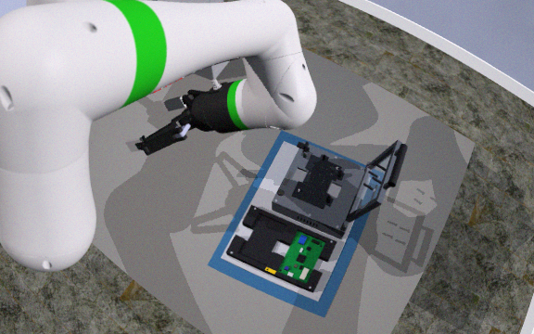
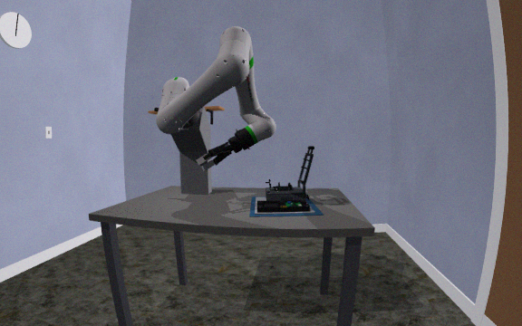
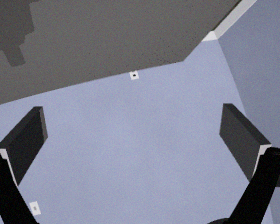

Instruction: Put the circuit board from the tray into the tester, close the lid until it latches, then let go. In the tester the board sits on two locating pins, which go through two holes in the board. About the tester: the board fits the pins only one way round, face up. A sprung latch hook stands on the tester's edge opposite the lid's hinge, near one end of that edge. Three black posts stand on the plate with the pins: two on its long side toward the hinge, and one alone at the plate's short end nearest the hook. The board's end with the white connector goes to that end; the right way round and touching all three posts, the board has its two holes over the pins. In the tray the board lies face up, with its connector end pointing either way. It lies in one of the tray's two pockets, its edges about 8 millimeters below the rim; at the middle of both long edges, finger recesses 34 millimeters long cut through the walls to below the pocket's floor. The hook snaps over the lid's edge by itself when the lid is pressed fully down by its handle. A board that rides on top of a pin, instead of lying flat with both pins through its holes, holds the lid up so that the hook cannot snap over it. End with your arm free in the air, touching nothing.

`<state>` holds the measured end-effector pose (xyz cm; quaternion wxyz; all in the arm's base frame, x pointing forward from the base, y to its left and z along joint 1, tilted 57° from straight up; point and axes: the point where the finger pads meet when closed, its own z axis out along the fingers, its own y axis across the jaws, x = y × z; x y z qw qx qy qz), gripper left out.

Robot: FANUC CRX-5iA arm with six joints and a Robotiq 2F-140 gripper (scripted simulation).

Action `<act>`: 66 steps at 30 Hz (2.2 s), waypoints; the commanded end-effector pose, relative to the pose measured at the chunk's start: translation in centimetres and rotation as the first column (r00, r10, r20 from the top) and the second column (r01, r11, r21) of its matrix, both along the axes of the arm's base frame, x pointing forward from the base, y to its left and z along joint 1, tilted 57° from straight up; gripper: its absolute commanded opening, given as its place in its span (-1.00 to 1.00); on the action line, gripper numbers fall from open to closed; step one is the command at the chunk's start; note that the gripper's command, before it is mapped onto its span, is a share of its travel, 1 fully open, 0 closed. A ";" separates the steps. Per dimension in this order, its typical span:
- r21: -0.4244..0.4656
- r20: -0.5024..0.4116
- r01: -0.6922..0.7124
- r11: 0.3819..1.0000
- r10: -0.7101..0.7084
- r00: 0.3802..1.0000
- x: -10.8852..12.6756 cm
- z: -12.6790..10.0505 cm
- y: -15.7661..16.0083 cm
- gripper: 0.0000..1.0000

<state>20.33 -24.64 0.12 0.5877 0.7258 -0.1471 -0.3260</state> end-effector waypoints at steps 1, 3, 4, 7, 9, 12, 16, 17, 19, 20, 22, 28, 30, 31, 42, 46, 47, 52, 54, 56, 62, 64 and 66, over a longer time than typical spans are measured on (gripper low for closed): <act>0.000 0.000 0.000 1.000 0.000 1.000 0.0 0.0 0.0 1.00; 0.000 0.000 0.000 1.000 0.000 1.000 0.0 0.0 0.0 1.00; 0.000 0.000 0.000 1.000 0.000 1.000 0.0 0.0 0.0 1.00; 0.000 0.000 0.000 1.000 0.000 1.000 0.0 0.0 0.0 1.00; 0.000 0.000 0.000 1.000 0.000 1.000 0.0 0.0 0.0 1.00; 0.000 0.000 0.000 1.000 0.000 1.000 0.0 0.0 0.0 1.00; 0.000 0.000 0.000 1.000 0.000 1.000 0.0 0.0 0.0 1.00; 0.000 0.000 0.000 1.000 0.000 1.000 0.0 0.0 0.0 1.00; 0.003 -0.001 -0.002 1.000 0.002 1.000 0.1 0.0 0.0 1.00; 0.008 -0.004 -0.005 1.000 0.005 1.000 0.2 0.0 0.0 1.00; 0.035 -0.015 -0.019 0.999 0.020 1.000 0.9 -0.1 0.1 1.00; 0.205 -0.086 -0.118 0.972 0.138 0.987 5.3 -0.5 1.0 1.00; 0.212 -0.089 -0.122 0.970 0.144 0.986 5.5 -0.5 1.1 1.00; 0.265 -0.110 -0.154 0.952 0.188 0.976 7.0 -0.5 1.5 1.00; 0.438 -0.172 -0.258 0.861 0.362 0.916 12.3 -0.2 3.2 1.00; 0.533 -0.202 -0.313 0.786 0.477 0.855 15.6 0.3 4.5 1.00; 0.548 -0.206 -0.321 0.772 0.496 0.843 16.2 0.4 4.7 1.00; 0.607 -0.221 -0.351 0.713 0.575 0.788 18.5 0.9 5.7 1.00; 0.635 -0.227 -0.364 0.682 0.615 0.755 19.6 1.3 6.3 1.00; 0.656 -0.232 -0.373 0.656 0.645 0.728 20.5 1.6 6.8 1.00; 0.730 -0.246 -0.398 0.556 0.757 0.606 24.1 2.9 8.8 1.00; 0.739 -0.247 -0.401 0.541 0.772 0.586 24.6 3.1 9.1 1.00; 0.768 -0.251 -0.406 0.496 0.815 0.522 26.1 3.8 10.1 1.00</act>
